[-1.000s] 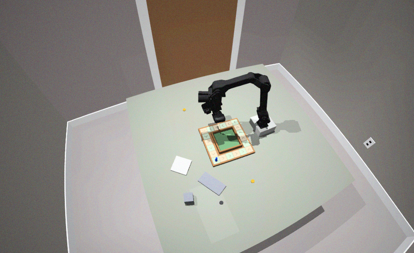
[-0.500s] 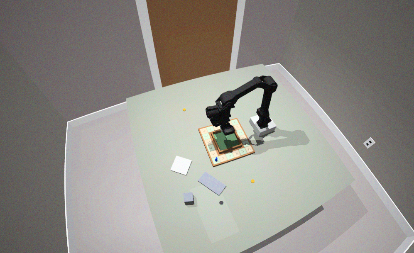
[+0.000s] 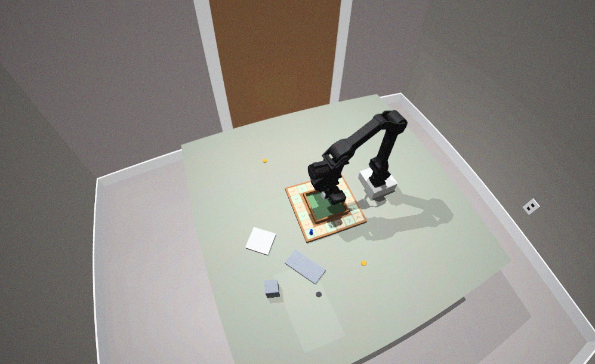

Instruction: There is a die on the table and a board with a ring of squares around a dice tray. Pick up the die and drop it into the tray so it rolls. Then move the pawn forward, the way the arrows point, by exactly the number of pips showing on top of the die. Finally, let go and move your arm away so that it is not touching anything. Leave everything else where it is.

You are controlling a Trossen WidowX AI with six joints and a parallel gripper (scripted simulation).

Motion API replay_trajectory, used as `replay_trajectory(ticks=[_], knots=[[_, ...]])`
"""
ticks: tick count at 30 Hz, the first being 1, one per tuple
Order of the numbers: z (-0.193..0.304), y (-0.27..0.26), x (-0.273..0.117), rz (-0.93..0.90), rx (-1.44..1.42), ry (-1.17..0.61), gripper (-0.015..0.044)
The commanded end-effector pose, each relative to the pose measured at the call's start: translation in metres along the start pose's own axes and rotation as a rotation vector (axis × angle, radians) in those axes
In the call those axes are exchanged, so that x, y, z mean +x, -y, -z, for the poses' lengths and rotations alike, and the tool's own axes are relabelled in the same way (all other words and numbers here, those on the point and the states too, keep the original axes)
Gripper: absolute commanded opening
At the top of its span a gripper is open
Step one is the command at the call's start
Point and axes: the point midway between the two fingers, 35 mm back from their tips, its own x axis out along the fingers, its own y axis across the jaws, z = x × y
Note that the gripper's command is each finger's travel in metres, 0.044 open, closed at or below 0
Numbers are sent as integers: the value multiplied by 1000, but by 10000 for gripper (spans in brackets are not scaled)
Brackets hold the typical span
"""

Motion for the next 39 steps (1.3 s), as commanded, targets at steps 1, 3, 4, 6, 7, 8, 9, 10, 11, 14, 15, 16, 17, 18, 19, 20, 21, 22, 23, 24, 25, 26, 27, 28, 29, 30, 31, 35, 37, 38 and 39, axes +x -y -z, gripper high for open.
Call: replay_trajectory(ticks=[1,3,4,6,7,8,9,10,11,14,15,16,17,18,19,20,21,22,23,24,25,26,27,28,29,30,31,35,37,38,39], knots=[[1,0,3,0,-1,117,0],[0,0,4,0,-1,185,0],[-1,0,5,0,-2,219,0],[-2,0,6,1,-3,287,0],[-2,0,6,1,-3,321,0],[-3,0,6,2,-3,355,0],[-3,0,6,2,-4,389,0],[-3,0,6,3,-4,423,0],[-3,0,6,3,-4,457,0],[-5,0,7,4,-4,559,0],[-5,0,7,5,-4,593,0],[-5,0,7,5,-4,627,0],[-5,0,6,6,-4,661,0],[-5,0,6,6,-3,689,0],[-5,0,6,6,-3,705,0],[-5,0,5,7,-3,711,0],[-5,0,5,7,-3,711,0],[-5,0,5,7,-3,711,0],[-4,0,4,7,-3,711,0],[-3,0,2,7,-3,711,0],[-1,-1,-2,6,-3,711,0],[2,-1,-8,6,-3,710,0],[6,-1,-14,6,-3,710,0],[11,-1,-21,6,-3,710,0],[16,-1,-27,6,-3,709,0],[20,-1,-31,6,-3,709,0],[23,-1,-34,6,-3,709,0],[25,-1,-34,6,-3,708,0],[25,-1,-34,6,-3,708,0],[25,-1,-34,6,-3,708,0],[25,-1,-34,6,-3,708,0]])
